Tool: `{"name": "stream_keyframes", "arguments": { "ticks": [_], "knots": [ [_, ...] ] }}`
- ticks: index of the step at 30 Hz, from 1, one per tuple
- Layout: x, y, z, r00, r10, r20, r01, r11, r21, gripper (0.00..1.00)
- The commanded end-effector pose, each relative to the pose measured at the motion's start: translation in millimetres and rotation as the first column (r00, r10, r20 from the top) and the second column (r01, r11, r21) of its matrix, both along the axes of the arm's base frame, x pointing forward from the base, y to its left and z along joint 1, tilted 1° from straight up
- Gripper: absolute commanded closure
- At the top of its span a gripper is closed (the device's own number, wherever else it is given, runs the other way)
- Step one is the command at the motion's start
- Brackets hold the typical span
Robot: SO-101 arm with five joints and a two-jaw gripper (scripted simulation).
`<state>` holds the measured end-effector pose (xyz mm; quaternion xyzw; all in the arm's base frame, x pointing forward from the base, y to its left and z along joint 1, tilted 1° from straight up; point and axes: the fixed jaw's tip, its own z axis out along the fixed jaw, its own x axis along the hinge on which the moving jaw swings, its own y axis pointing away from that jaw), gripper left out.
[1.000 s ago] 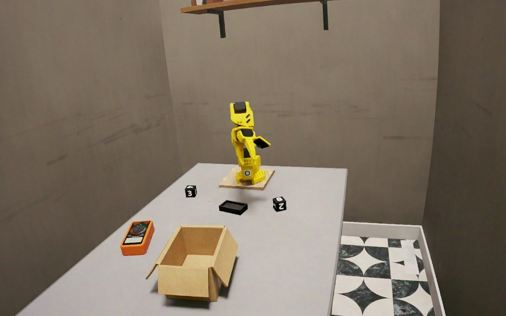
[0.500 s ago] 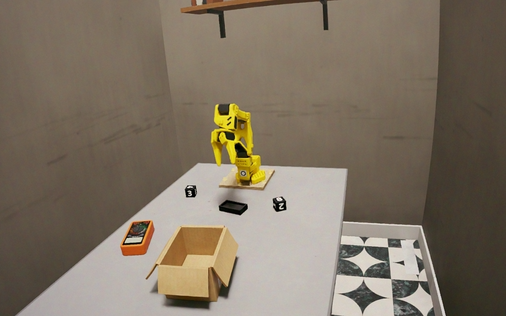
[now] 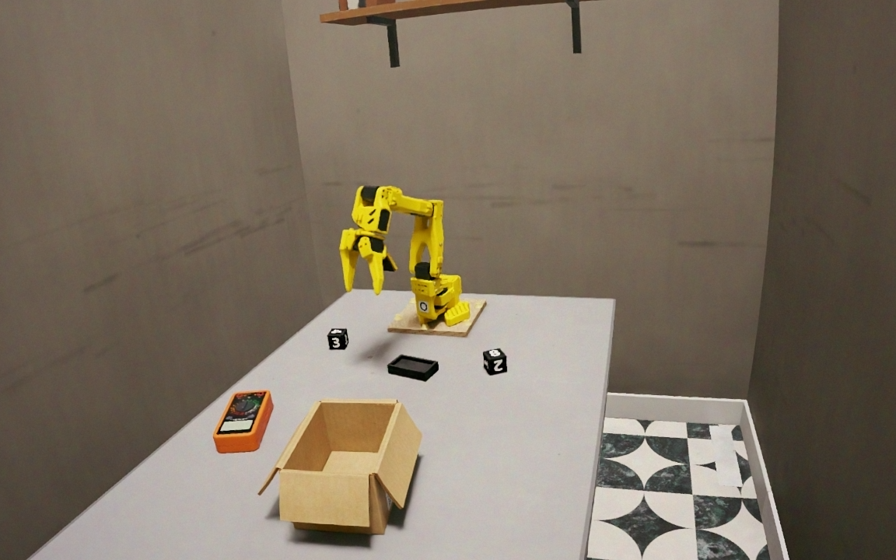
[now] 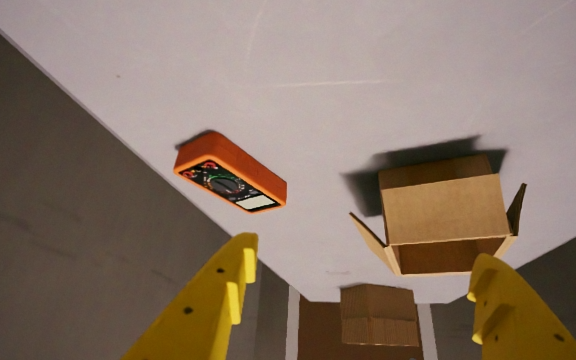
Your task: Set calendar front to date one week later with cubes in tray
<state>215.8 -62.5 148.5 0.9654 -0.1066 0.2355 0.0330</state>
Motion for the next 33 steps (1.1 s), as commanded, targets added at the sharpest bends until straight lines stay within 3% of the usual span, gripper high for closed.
{"name": "stream_keyframes", "arguments": {
  "ticks": [1,12,33],
  "knots": [
    [-1.6,-20.2,0.4,0.999,0.051,-0.016,-0.052,0.996,-0.070,0.65],
    [-21.6,-69.2,0.2,0.982,0.155,-0.112,-0.176,0.959,-0.223,0.65],
    [-56.1,-115.8,-0.4,0.932,0.246,-0.267,-0.329,0.883,-0.333,0.65]
  ]
}}
